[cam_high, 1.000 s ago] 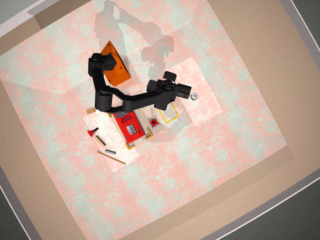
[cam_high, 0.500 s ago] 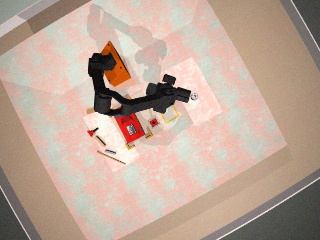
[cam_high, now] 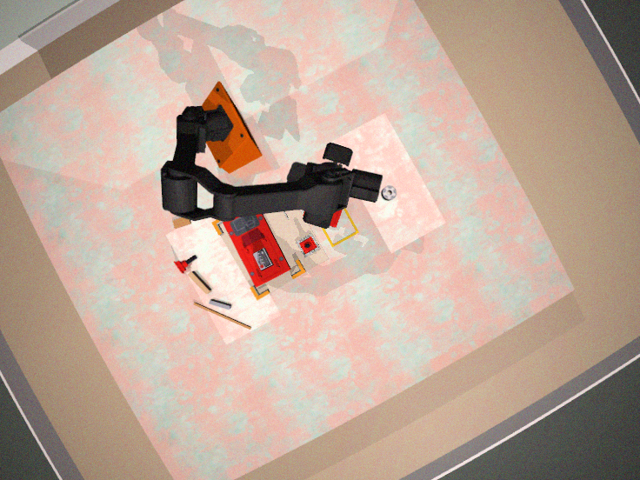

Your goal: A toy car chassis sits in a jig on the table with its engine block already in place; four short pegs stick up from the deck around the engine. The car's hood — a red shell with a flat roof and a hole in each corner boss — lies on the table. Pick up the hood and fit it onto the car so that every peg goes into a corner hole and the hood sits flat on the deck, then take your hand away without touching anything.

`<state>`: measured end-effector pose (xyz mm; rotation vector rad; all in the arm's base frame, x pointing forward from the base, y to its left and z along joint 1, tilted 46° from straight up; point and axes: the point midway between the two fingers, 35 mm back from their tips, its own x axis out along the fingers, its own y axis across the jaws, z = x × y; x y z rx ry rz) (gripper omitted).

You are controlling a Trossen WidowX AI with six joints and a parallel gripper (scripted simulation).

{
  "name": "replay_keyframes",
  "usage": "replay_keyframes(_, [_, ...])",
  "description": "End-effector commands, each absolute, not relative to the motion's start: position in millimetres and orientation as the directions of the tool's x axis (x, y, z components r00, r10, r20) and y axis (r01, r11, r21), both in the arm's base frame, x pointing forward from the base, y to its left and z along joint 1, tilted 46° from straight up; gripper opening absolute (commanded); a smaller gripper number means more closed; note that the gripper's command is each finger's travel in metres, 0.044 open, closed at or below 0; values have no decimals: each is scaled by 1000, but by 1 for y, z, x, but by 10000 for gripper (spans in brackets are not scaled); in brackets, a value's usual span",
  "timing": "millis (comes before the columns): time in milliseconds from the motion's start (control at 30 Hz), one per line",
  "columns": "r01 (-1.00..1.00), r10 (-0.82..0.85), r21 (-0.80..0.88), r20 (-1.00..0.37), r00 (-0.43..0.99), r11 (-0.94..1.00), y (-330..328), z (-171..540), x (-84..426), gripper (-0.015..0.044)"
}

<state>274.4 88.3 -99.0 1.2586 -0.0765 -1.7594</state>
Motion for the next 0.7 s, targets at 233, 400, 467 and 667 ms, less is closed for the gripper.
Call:
replay_keyframes(233, [641,-704,526,-710,-31,-559,90,-97,274,0])
replay_keyframes(400, [641,-704,526,-710,-31,-559,90,-97,274,0])
replay_keyframes(467, [641,-704,526,-710,-31,-559,90,-97,274,0])
replay_keyframes(667, [641,-704,526,-710,-31,-559,90,-97,274,0])
